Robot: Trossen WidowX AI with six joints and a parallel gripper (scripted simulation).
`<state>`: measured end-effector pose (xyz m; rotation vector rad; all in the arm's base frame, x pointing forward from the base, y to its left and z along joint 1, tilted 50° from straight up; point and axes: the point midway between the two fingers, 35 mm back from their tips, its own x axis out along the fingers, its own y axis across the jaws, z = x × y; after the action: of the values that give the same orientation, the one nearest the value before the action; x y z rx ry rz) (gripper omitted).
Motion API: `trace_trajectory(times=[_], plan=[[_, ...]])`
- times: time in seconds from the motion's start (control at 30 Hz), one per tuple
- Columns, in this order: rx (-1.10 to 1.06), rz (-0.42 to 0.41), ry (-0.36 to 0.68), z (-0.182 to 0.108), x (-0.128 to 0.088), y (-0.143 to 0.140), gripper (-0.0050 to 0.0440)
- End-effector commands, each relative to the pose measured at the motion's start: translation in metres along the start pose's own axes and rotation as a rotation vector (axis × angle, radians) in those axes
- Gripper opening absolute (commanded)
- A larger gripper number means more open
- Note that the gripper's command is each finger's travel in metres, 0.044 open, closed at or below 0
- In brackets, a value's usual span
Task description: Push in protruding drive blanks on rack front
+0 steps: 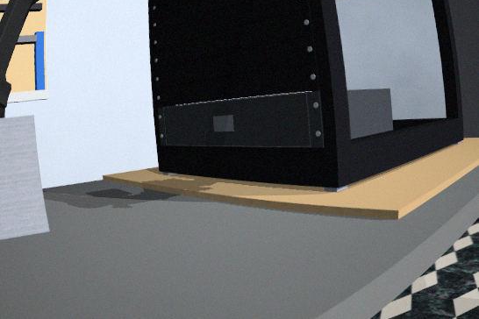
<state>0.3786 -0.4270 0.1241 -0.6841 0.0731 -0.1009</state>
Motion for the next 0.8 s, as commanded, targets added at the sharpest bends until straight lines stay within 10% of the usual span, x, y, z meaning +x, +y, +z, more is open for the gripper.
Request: trace_trajectory(times=[0.0, 0.77], plan=[[-0.018, -0.015, -0.010, 0.0073, 0.0019, -0.0107, -0.0050], [-0.018, -0.015, -0.010, 0.0070, 0.0049, -0.0107, -0.0050]])
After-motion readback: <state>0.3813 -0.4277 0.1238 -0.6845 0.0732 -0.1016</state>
